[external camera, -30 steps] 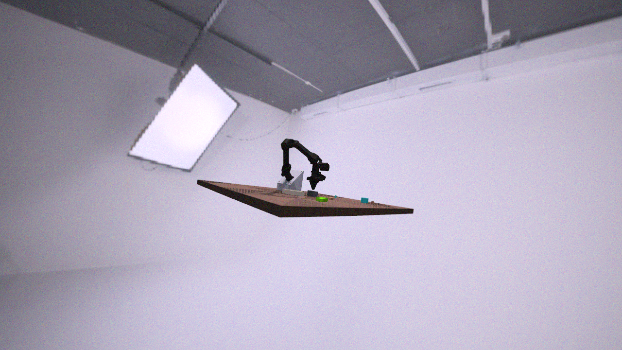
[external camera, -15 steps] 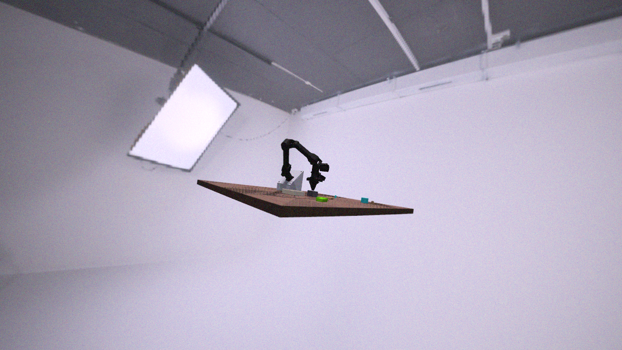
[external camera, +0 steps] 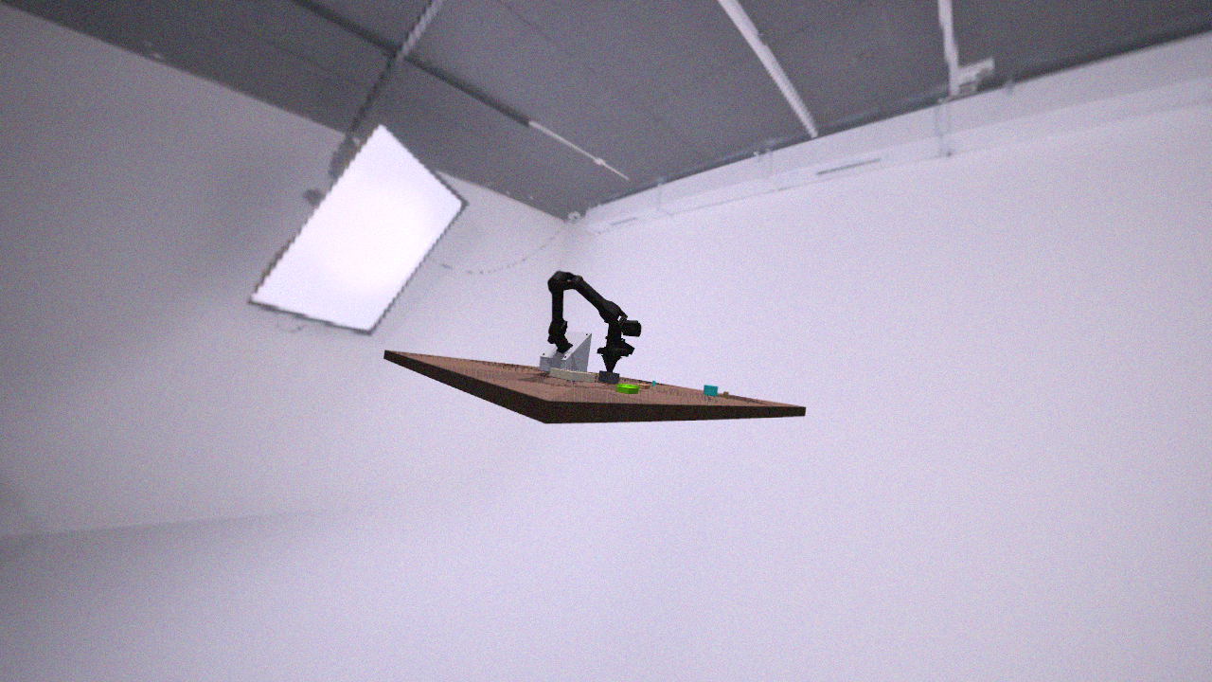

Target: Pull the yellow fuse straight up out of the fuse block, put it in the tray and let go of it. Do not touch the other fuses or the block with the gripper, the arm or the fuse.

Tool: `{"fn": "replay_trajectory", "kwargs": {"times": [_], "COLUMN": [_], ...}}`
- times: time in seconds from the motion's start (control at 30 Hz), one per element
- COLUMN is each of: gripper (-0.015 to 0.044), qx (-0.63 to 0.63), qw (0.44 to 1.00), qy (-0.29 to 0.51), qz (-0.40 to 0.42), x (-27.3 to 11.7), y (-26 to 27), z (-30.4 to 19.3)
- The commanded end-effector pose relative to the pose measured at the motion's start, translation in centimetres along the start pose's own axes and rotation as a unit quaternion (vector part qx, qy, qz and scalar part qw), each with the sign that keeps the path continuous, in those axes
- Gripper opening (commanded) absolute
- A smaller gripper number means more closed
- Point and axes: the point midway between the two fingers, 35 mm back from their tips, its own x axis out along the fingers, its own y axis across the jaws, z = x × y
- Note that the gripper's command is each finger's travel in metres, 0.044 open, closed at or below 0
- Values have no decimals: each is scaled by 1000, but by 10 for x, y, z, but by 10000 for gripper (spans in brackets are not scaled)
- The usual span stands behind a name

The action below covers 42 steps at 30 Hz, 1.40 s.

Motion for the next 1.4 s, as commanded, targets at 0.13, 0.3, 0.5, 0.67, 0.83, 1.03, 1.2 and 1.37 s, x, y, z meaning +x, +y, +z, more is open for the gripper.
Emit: {"fn": "replay_trajectory", "kwargs": {"times": [0.13, 0.3, 0.5, 0.67, 0.83, 1.03, 1.2, 1.37], "gripper": [61, 28, 0, 0, 0, 0, 0, 0], "qx": [0, 0, 0, 0, 0, -1, -1, -1], "qw": [1000, 1000, 1000, 1000, 1000, 1000, 1000, 1000], "qy": [1, 1, 1, 1, 1, 0, 0, 0], "qz": [1, 1, 1, 1, 1, 1, 1, 1], "x": [1, 1, 1, 0, -3, -6, -8, -10], "y": [1, 1, 1, 0, 0, 0, 0, 0], "z": [0, 0, 0, 0, 0, 0, 0, 0]}}
